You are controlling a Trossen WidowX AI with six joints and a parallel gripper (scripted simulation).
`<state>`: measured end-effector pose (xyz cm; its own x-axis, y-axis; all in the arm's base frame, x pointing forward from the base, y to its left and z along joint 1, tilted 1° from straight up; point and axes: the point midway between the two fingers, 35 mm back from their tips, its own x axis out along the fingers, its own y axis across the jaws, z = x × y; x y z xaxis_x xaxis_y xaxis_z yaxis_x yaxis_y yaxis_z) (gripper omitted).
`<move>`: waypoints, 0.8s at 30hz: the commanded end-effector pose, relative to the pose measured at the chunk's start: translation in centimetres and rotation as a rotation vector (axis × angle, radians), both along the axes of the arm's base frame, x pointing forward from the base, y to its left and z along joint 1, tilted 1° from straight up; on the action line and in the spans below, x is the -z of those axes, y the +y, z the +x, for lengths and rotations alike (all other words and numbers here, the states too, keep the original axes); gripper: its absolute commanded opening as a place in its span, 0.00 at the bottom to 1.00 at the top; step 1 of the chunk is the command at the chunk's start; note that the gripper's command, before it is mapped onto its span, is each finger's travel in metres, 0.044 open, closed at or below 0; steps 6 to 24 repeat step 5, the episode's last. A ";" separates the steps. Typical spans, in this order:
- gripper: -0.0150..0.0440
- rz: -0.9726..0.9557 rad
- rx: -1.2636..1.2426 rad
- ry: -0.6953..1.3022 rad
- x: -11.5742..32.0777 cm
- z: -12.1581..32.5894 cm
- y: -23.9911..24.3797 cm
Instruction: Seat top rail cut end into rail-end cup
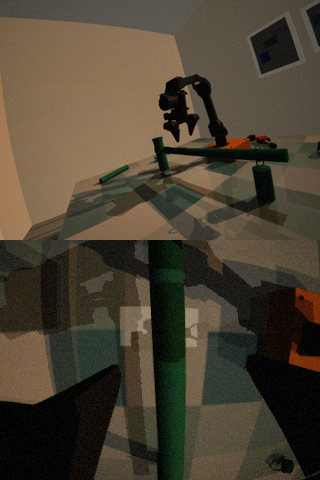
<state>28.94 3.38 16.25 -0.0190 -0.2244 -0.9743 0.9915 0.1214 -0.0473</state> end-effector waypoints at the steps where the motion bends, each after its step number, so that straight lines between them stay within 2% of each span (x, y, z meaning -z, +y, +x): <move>1: 1.00 0.003 0.003 -0.001 -0.1 0.0 0.1; 24: 1.00 0.003 0.003 -0.001 -0.1 0.0 0.1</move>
